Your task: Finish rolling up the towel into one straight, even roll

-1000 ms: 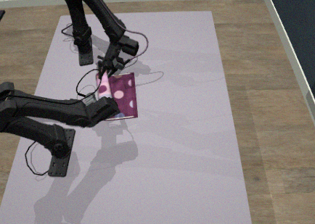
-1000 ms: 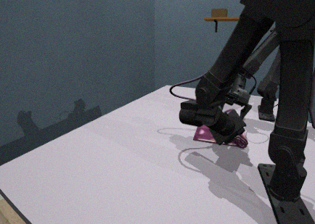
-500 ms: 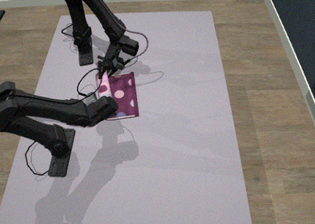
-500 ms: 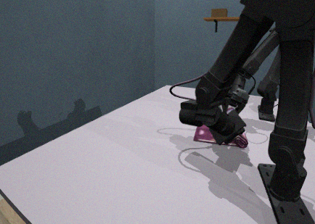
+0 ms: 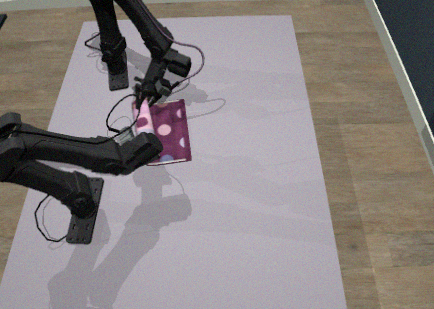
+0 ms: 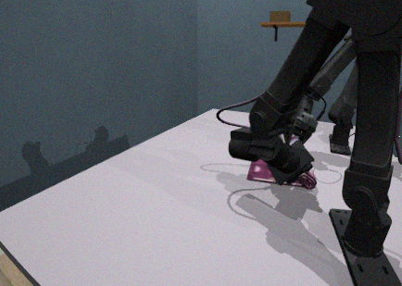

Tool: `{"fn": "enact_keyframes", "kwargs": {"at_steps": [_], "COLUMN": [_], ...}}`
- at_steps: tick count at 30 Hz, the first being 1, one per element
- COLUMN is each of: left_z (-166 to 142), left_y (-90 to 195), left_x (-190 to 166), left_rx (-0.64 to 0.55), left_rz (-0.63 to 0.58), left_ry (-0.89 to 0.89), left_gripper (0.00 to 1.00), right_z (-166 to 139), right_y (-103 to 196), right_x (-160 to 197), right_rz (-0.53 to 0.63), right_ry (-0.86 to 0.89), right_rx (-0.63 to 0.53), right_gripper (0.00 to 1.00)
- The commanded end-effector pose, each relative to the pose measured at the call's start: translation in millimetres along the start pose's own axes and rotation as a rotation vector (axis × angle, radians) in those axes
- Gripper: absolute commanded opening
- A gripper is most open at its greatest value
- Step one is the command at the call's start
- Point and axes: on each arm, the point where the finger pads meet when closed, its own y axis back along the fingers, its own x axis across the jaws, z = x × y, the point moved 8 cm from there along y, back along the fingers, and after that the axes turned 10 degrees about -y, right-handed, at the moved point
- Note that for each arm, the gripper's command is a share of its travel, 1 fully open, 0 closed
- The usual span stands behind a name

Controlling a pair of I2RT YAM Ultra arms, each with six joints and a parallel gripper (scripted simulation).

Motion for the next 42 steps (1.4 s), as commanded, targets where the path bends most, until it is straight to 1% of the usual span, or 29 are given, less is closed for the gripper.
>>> {"fn": "enact_keyframes", "kwargs": {"at_steps": [1, 18, 19, 21, 35, 39, 42], "left_z": [4.9, 4.9, 4.9, 4.9, 11.1, 11.1, 10.9], "left_y": [2.2, 2.2, 2.3, 2.3, 9.0, 11.4, 22.2], "left_x": [4.4, 4.4, 4.3, 4.3, -3.3, -3.4, -3.5], "left_rx": [-0.016, -0.016, -0.016, -0.016, -0.016, -0.016, -0.016], "left_rz": [0.010, 0.010, 0.010, 0.010, 0.010, 0.010, 0.010], "left_ry": [-0.030, -0.030, -0.030, -0.030, -0.030, -0.030, -0.030], "left_gripper": [0.29, 0.29, 0.33, 0.33, 0.85, 0.85, 0.85], "right_z": [4.5, 4.5, 4.5, 4.5, 4.5, 4.6, 5.0], "right_y": [-1.3, -1.3, -1.3, -1.3, -1.3, -1.3, -1.1], "right_x": [-4.5, -4.5, -4.5, -4.5, -4.5, -4.8, -6.2], "right_rz": [0.002, 0.002, 0.002, 0.002, 0.002, 0.005, 0.023], "right_ry": [0.005, 0.005, 0.005, 0.005, 0.005, 0.002, -0.012], "right_rx": [-0.008, -0.008, -0.008, -0.008, -0.008, -0.007, -0.003], "right_gripper": [0.39, 0.34, 0.34, 0.34, 0.34, 0.34, 0.34]}}
